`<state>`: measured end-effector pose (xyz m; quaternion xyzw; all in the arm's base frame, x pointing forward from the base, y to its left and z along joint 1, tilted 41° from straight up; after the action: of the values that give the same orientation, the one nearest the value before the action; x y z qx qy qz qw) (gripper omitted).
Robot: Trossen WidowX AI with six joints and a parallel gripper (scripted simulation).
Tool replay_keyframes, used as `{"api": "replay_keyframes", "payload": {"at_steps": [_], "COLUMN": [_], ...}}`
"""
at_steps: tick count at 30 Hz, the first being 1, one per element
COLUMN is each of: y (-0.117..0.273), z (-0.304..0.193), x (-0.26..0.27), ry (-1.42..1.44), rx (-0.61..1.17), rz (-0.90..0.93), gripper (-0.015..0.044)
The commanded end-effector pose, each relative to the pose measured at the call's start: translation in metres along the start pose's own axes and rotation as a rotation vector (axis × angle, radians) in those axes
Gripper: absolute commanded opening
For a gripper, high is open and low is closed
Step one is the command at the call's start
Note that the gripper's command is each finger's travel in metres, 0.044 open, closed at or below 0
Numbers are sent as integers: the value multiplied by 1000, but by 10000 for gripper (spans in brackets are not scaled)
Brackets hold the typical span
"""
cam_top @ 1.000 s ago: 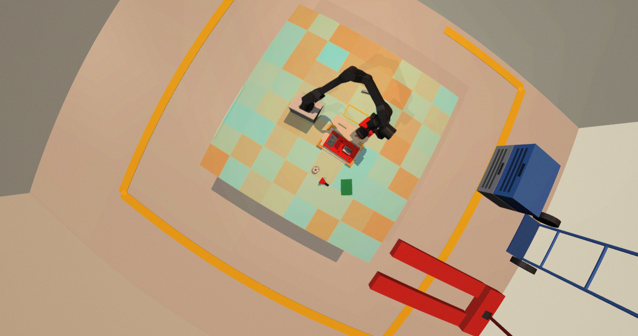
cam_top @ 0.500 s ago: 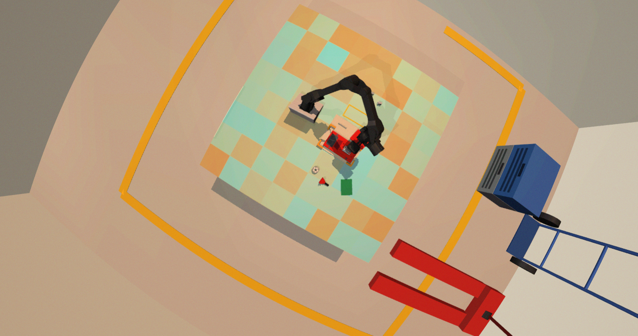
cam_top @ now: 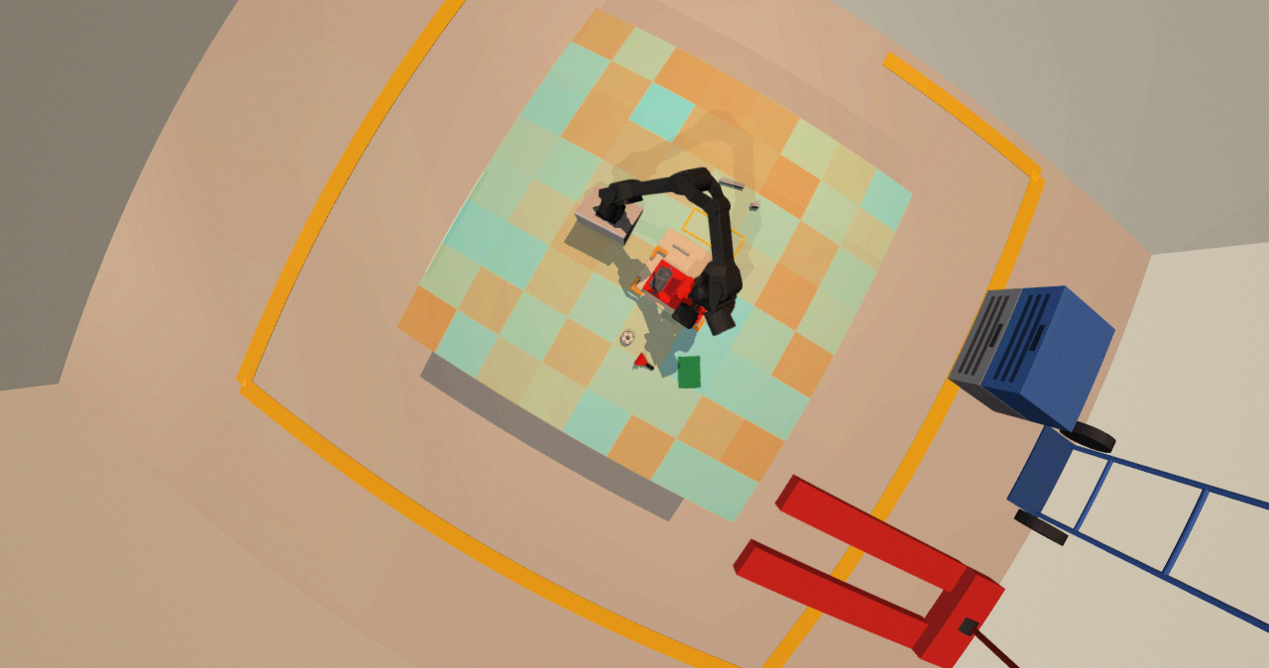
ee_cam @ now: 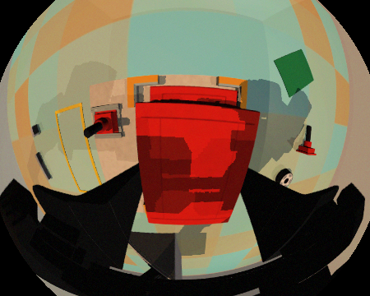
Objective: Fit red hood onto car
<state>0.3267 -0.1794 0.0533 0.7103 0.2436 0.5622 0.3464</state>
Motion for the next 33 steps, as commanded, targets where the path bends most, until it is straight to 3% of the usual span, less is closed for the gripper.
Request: {"api": "replay_keyframes", "payload": {"at_steps": [1, 14, 33], "y": [0, -49, -50], "z": [0, 1, 1], "x": [-4, -5, -6], "ry": [29, 30, 30], "rx": [-1, -1, -1], "rz": [-1, 0, 0], "gripper": [0, 0, 0]}}
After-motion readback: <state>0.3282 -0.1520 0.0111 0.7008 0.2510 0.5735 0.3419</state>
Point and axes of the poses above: the point midway between the two fingers, 35 mm back from their tips, its own y axis back along the fingers, its own x axis across the jaws, z = x × y, the point moved 10 cm from there along y, back along the fingers, and after that the axes turned 6 degrees about -y, right-handed, at the moved point
